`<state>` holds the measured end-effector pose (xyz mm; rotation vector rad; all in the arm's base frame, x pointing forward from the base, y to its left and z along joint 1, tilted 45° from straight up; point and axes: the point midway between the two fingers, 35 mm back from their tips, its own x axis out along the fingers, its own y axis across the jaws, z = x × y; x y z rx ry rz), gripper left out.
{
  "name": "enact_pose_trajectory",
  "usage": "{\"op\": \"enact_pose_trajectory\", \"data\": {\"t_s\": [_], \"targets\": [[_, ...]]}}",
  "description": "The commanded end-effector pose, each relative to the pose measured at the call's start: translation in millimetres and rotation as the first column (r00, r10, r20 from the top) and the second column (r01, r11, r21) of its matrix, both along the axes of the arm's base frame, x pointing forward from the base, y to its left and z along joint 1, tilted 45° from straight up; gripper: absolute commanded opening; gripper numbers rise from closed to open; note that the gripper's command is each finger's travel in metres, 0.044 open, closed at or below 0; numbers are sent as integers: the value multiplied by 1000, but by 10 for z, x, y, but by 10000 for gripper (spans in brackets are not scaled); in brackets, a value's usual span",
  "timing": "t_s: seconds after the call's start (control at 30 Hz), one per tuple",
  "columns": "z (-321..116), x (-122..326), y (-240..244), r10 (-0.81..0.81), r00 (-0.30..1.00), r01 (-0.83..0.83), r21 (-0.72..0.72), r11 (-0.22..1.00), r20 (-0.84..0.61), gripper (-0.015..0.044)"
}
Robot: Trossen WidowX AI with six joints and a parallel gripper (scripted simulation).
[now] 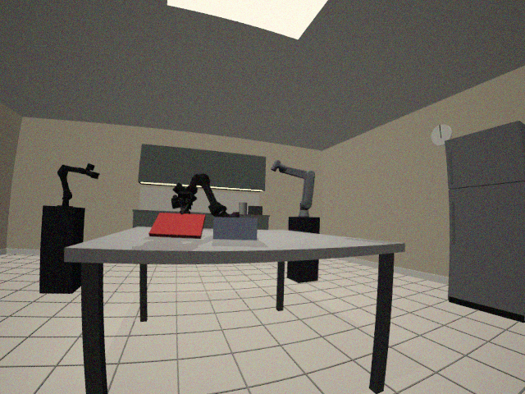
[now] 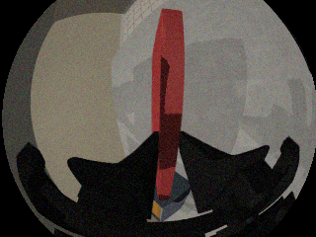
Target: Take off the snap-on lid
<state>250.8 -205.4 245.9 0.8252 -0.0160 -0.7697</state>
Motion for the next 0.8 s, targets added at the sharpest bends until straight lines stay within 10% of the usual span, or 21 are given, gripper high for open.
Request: {"op": "enact_pose_trajectory", "data": {"t_s": [0.0, 0.77], "targets": [[-162, -33, -86, -25, 999, 25, 18, 1000, -33, 0], [-291, -40, -217, -25, 999, 25, 17, 1000, -33, 0]]}}
